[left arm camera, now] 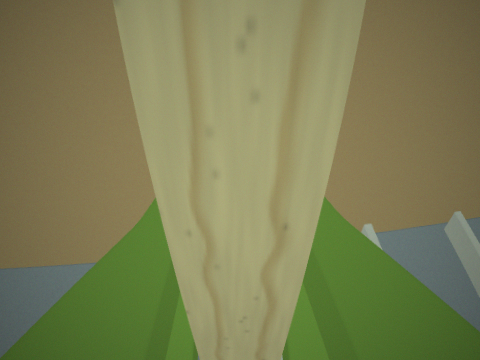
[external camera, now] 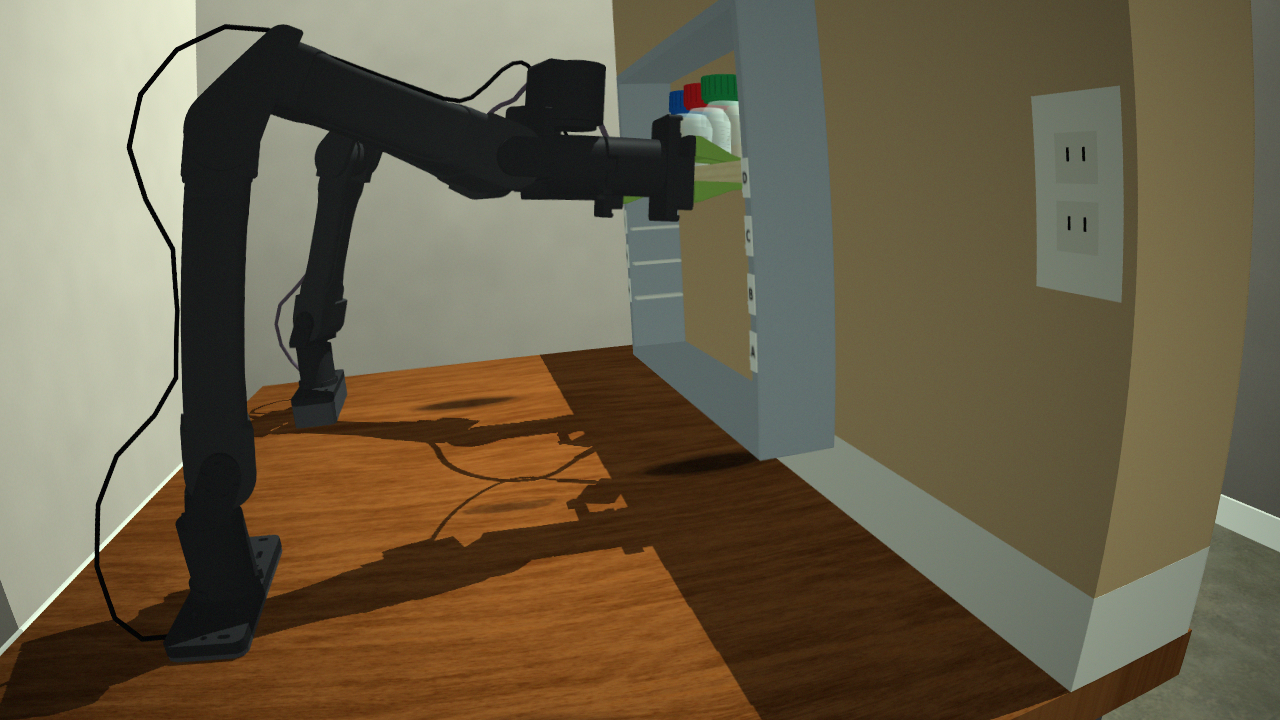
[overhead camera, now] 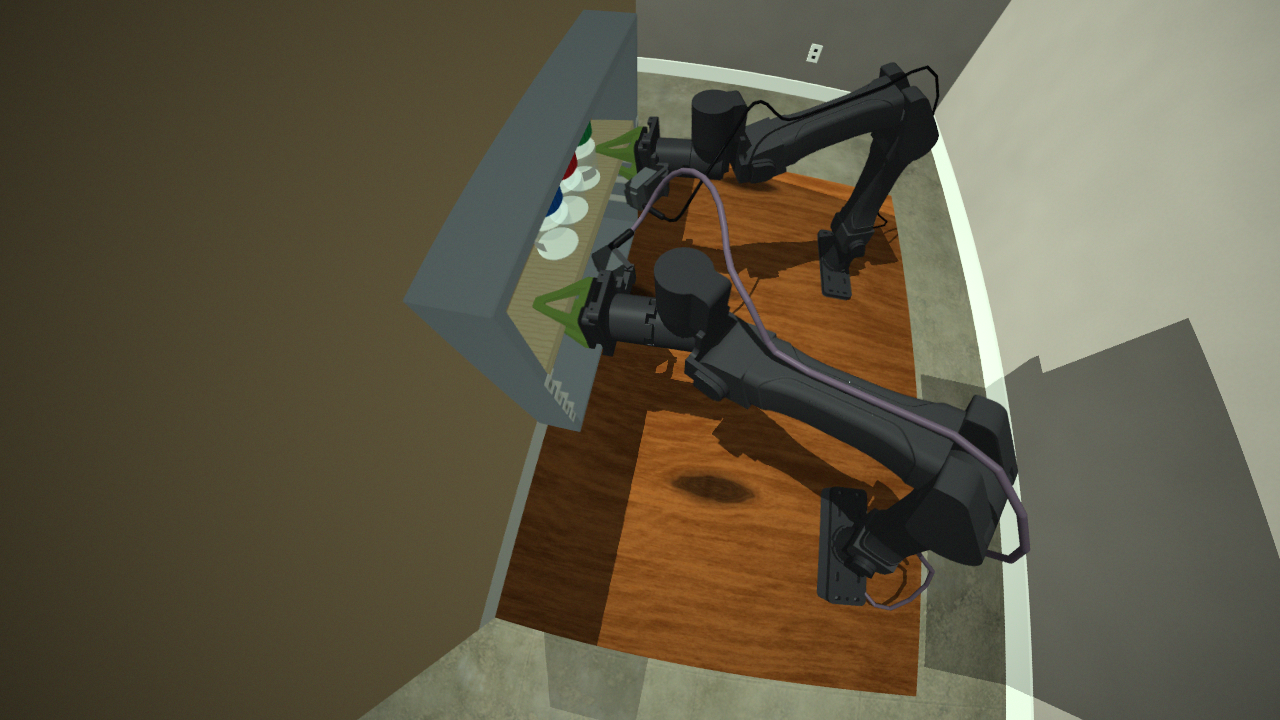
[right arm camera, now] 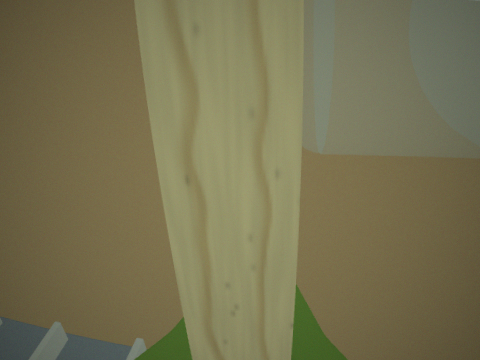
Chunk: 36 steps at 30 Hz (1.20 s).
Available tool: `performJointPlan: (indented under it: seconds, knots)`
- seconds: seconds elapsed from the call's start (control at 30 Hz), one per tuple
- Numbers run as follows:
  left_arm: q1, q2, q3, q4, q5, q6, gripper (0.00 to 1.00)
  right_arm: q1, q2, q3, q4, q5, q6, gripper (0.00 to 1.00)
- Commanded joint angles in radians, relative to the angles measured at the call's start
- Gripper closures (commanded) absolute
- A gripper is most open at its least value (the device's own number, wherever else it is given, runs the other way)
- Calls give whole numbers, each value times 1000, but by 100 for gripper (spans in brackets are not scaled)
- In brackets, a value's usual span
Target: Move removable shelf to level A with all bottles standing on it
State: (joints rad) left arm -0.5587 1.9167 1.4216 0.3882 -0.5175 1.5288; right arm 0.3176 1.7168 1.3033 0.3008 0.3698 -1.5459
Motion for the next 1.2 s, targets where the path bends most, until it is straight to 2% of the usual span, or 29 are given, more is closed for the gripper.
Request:
performJointPlan:
  seconds: [0.0, 1.17]
  knots:
    - [6, -34, 53, 21, 8, 42, 100, -5, -28, 56, 29, -8, -25, 100]
    - [5, -47, 95, -37, 6, 41, 100, -4, -39, 105, -32, -6, -25, 100]
